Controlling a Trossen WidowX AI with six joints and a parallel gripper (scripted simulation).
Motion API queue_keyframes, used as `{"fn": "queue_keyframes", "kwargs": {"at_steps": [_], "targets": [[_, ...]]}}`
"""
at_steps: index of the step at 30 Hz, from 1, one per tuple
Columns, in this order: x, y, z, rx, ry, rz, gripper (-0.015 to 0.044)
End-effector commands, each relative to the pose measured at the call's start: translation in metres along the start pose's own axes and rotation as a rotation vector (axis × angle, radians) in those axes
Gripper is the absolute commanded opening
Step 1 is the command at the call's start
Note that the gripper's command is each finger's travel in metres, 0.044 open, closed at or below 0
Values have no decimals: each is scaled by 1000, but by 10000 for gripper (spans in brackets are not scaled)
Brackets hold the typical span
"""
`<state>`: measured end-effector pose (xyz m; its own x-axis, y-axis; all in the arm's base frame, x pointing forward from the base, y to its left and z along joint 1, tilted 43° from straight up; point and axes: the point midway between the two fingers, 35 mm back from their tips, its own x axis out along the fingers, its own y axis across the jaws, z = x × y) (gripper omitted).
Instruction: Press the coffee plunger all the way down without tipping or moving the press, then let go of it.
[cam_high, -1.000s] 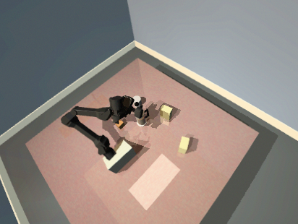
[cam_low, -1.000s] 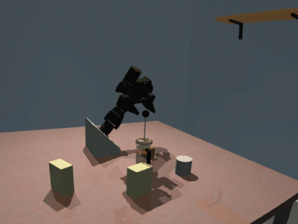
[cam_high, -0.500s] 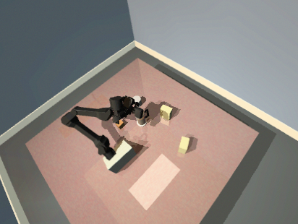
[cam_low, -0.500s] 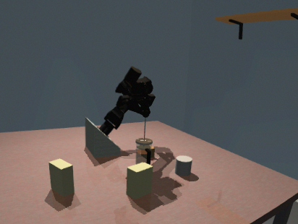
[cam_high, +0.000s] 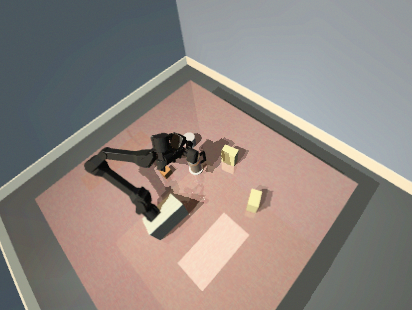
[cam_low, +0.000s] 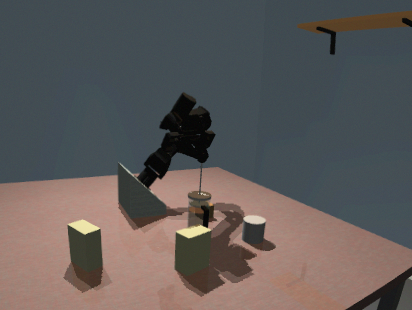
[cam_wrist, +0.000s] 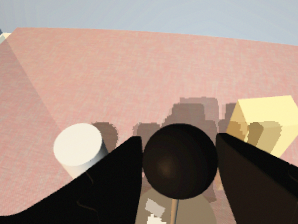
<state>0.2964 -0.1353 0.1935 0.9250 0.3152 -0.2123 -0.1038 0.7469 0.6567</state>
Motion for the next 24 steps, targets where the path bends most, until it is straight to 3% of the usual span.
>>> {"fn": "queue_keyframes", "kwargs": {"at_steps": [1, 24], "targets": [[6, -2, -11, 6, 12, -4, 127], [29, -6, -41, 5, 16, -7, 127]]}}
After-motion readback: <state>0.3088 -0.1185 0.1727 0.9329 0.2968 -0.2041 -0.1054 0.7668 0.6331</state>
